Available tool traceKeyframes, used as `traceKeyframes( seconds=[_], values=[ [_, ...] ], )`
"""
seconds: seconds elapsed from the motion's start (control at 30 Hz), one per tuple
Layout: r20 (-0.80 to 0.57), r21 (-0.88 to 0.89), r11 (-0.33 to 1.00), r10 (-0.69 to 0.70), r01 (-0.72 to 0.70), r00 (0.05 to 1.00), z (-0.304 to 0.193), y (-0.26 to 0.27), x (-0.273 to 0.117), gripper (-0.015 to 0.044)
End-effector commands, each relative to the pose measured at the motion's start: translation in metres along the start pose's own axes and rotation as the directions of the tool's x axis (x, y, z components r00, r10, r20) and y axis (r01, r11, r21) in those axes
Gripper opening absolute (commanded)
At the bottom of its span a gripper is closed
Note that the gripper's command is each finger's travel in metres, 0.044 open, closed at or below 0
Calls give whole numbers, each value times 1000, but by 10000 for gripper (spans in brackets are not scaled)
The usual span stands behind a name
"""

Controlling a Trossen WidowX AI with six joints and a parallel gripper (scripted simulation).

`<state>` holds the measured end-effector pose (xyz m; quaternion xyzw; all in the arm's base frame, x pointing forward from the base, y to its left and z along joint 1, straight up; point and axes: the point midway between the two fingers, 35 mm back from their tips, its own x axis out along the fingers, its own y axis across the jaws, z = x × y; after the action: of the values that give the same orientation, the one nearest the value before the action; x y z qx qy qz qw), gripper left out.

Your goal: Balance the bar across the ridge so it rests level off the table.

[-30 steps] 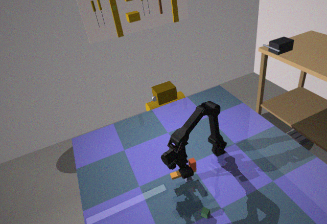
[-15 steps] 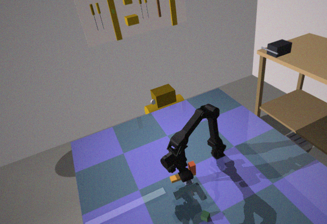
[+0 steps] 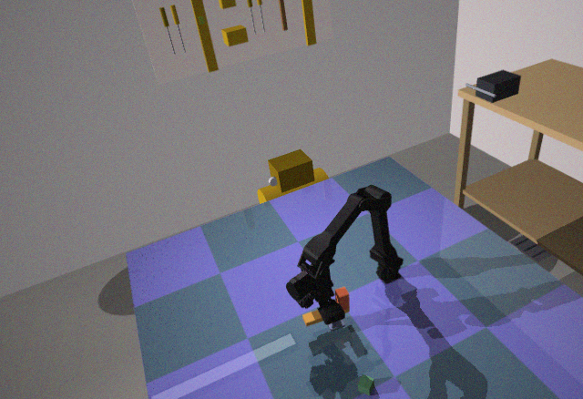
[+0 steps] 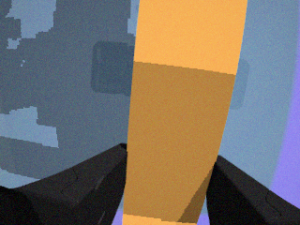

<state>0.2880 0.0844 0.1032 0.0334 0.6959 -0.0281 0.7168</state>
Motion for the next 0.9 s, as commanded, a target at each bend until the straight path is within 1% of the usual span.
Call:
traceKeyframes(
  seconds=[0.0, 0.87],
  values=[
    [0, -1, 1000, 3, -3, 1000, 0, 0, 1, 0],
    [0, -1, 1000, 3, -3, 1000, 0, 0, 3, 0]
  ],
)
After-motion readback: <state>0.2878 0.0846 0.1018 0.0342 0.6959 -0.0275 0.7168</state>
